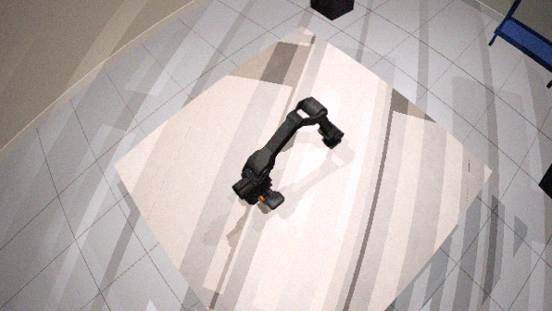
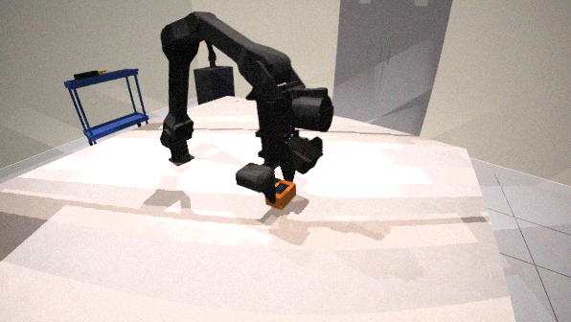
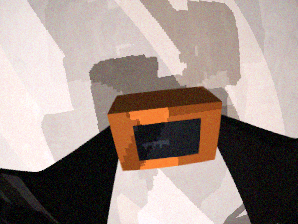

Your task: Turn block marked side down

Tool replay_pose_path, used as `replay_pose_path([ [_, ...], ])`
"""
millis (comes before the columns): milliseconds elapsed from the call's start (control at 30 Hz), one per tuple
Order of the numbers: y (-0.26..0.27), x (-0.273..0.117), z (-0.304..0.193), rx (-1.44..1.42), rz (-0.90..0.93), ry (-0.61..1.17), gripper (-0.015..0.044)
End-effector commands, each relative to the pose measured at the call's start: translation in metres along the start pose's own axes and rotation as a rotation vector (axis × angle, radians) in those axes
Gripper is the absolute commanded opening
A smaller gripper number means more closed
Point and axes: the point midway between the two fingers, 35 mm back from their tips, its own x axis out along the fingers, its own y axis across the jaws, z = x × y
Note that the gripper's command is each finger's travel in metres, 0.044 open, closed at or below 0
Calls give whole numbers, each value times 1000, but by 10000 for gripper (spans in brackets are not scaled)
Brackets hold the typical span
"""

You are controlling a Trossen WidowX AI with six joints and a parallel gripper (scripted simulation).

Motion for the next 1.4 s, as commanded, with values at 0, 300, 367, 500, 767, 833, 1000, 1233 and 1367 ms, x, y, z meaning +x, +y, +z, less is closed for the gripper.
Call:
replay_pose_path([
  [0,0,-2,1,2,4,-68,0],
  [300,0,1,0,2,3,-199,0],
  [367,0,1,0,2,3,-228,0],
  [500,0,1,-2,2,3,-287,0],
  [767,1,0,-6,2,3,-403,0],
  [833,1,0,-7,2,3,-432,0],
  [1000,1,0,-8,2,3,-453,0],
  [1233,1,11,-2,3,3,-525,0],
  [1367,1,19,2,3,3,-589,0],
])
